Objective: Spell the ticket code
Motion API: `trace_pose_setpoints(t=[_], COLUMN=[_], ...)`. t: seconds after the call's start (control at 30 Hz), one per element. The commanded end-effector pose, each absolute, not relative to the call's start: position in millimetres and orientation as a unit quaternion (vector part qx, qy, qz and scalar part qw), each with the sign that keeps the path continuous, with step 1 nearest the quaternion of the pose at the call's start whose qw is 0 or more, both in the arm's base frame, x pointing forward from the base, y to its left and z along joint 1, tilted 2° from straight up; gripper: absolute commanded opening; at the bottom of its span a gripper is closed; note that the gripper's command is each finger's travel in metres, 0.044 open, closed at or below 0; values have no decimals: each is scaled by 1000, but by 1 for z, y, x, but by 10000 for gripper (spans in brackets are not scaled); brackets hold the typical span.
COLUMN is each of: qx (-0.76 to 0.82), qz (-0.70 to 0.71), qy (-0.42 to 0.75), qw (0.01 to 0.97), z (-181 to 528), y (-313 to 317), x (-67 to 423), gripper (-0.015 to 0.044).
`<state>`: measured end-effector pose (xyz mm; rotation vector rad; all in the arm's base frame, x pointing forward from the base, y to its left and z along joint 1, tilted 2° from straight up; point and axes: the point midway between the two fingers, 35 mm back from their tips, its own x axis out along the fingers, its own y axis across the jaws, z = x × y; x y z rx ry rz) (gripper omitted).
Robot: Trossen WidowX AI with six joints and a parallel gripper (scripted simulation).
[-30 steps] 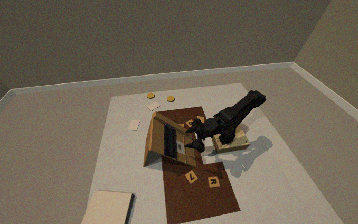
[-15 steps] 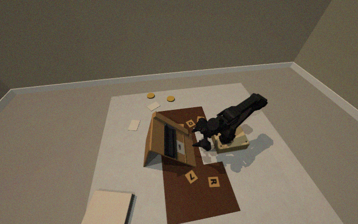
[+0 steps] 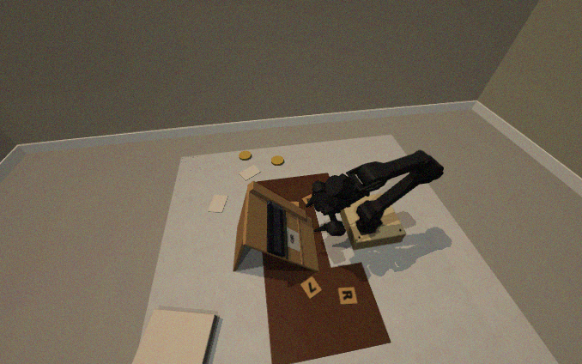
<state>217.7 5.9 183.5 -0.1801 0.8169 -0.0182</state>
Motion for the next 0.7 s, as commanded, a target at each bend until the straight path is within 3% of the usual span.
trace_pose_setpoints(t=[0.0, 0.3, 0.67], qx=[-221, -424, -521], qz=[100, 281, 351], qy=[419, 352, 273], qw=[875, 786, 729], z=[218, 276, 303], y=[-7, -36, -50], x=[228, 240, 244], gripper=[440, 440, 440])
